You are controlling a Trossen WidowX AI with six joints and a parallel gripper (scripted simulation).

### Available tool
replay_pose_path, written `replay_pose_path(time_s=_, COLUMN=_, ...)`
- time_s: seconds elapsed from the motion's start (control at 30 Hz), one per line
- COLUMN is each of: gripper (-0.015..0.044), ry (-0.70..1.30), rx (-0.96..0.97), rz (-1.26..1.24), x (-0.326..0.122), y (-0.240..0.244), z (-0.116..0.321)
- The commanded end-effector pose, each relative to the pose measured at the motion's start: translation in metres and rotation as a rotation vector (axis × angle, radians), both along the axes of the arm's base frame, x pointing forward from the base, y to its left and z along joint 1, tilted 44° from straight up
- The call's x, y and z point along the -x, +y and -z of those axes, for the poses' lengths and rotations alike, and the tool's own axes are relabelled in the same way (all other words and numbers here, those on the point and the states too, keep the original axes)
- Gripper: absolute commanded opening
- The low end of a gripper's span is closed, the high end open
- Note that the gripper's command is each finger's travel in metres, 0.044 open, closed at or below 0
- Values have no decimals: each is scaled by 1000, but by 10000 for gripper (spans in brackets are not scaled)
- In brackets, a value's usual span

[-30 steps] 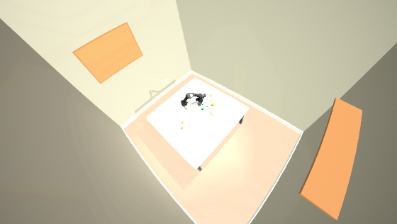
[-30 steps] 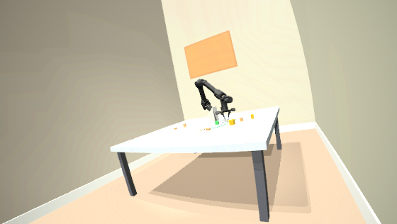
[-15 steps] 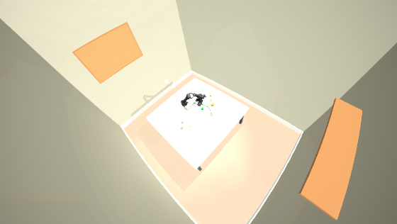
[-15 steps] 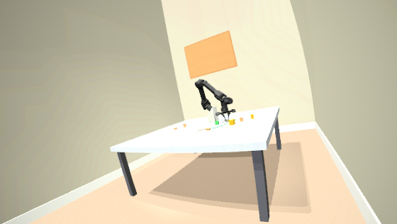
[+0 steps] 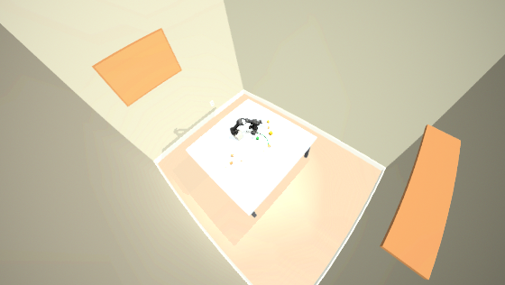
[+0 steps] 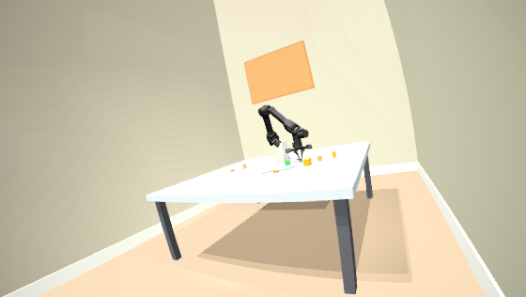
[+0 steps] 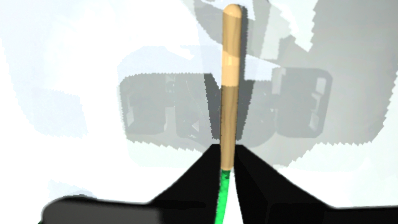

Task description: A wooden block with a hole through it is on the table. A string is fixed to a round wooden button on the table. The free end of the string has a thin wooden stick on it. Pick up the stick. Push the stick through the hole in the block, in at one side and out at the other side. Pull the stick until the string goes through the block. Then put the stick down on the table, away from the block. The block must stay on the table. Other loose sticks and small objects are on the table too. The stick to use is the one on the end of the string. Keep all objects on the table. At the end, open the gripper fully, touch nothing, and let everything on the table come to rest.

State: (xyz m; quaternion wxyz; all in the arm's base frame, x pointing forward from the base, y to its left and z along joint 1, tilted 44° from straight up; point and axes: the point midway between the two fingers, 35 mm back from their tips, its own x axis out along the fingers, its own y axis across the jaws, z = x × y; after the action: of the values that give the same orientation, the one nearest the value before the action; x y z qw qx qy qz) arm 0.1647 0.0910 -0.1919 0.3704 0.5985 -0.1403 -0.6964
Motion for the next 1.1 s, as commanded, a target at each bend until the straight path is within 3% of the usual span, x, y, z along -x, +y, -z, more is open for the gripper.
replay_pose_path(time_s=0.0, gripper=0, ry=-5, rx=-7, rz=4, x=-2, y=6, z=-4)
replay_pose_path(time_s=1.07, gripper=0, ry=-4, rx=-8, rz=3, x=-2, y=34, z=-33)
